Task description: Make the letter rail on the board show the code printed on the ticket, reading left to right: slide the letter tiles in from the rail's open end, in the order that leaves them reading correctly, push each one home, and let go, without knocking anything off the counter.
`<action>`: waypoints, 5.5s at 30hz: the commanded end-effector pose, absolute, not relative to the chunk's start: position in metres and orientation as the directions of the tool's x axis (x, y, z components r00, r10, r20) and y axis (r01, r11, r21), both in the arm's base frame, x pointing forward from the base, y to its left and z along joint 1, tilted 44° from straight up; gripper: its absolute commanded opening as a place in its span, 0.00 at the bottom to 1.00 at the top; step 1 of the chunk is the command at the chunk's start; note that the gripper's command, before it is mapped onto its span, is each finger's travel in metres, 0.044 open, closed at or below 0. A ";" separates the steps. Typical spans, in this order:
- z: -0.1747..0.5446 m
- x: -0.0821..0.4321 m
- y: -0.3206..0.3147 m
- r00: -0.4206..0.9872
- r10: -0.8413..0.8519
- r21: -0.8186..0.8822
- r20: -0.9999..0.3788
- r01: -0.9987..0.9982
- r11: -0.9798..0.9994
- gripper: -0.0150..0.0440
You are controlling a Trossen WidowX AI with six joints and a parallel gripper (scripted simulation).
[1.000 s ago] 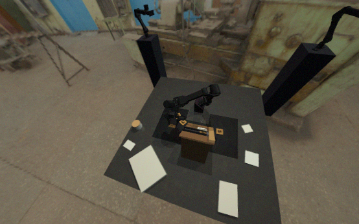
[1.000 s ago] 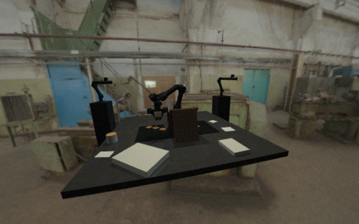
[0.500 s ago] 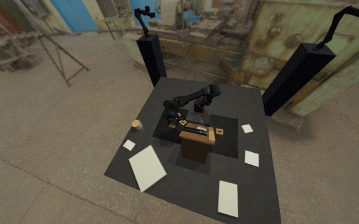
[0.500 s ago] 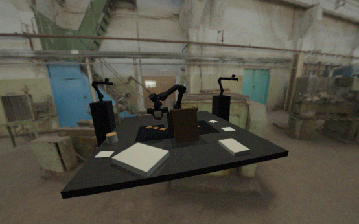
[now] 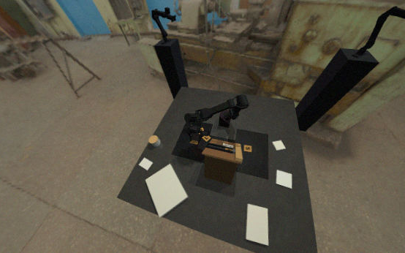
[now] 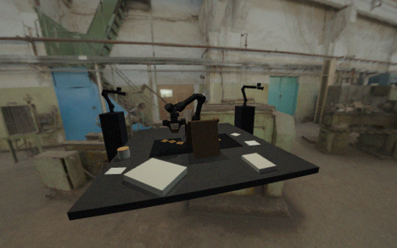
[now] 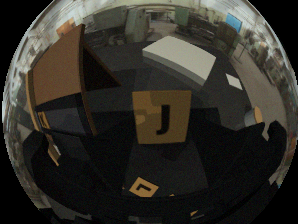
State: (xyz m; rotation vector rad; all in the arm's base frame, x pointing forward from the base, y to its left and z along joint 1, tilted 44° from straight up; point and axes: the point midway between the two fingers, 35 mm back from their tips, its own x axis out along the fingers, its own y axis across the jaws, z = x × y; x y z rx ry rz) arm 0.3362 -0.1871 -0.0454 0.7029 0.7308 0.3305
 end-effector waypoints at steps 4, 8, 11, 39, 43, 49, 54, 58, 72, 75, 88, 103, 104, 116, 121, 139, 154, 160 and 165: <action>-0.044 0.337 -0.188 0.711 0.504 0.684 -0.491 -0.045 0.728 0.25; -0.044 0.337 -0.188 0.711 0.504 0.684 -0.491 -0.045 0.728 0.25; -0.044 0.337 -0.188 0.711 0.504 0.684 -0.491 -0.045 0.728 0.25; -0.044 0.337 -0.188 0.711 0.504 0.684 -0.491 -0.045 0.728 0.25; -0.045 0.336 -0.187 0.709 0.505 0.685 -0.492 -0.041 0.727 0.25; -0.043 0.336 -0.185 0.710 0.505 0.684 -0.491 -0.044 0.728 0.25; -0.040 0.336 -0.183 0.711 0.505 0.684 -0.490 -0.045 0.728 0.25; -0.038 0.337 -0.182 0.711 0.505 0.684 -0.490 -0.045 0.728 0.25; -0.032 0.337 -0.179 0.710 0.505 0.685 -0.490 -0.045 0.728 0.25; -0.031 0.337 -0.178 0.710 0.505 0.685 -0.490 -0.045 0.727 0.25; -0.027 0.337 -0.173 0.710 0.505 0.685 -0.490 -0.045 0.727 0.25; -0.022 0.336 -0.167 0.710 0.506 0.686 -0.490 -0.045 0.727 0.25; -0.021 0.336 -0.167 0.710 0.506 0.686 -0.490 -0.045 0.727 0.25; -0.017 0.336 -0.163 0.710 0.506 0.686 -0.490 -0.044 0.726 0.25; -0.016 0.336 -0.161 0.710 0.506 0.686 -0.490 -0.044 0.726 0.25; -0.009 0.335 -0.154 0.710 0.506 0.687 -0.489 -0.044 0.726 0.25; -0.004 0.335 -0.149 0.710 0.507 0.687 -0.489 -0.044 0.725 0.25; -0.002 0.335 -0.146 0.710 0.507 0.687 -0.489 -0.044 0.725 0.25; -0.001 0.335 -0.145 0.710 0.507 0.687 -0.489 -0.044 0.725 0.25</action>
